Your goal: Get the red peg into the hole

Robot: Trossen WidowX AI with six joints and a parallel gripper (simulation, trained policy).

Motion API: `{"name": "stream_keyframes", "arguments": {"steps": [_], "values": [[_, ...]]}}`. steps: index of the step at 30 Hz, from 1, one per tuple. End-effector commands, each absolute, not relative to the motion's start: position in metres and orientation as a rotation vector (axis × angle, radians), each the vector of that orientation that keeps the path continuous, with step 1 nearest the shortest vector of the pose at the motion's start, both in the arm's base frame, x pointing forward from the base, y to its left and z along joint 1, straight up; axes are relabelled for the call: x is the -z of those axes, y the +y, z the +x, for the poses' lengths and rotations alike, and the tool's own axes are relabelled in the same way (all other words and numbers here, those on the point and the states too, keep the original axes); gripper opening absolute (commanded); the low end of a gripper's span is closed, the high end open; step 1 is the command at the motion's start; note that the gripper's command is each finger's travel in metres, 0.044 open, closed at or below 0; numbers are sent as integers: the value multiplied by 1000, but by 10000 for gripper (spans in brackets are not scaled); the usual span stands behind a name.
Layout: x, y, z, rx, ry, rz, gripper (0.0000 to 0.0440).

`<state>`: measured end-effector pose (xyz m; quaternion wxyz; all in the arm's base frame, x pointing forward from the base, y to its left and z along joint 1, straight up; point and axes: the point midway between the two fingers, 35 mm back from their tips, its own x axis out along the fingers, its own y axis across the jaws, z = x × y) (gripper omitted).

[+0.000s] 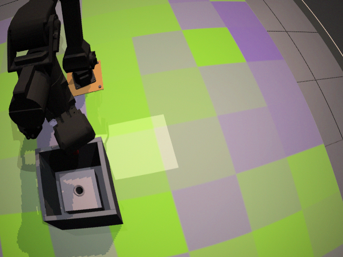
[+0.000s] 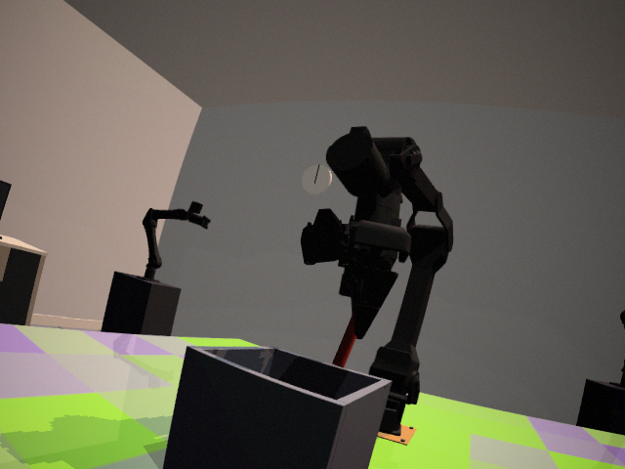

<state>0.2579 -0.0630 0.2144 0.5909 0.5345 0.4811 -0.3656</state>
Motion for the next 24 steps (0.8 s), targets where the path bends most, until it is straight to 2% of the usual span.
{"name": "stream_keyframes", "arguments": {"steps": [1, 24], "values": [[-213, -70, 263, 848, 1117, 1246, 0], [-160, -103, 292, 826, 1203, 1230, 0]]}}
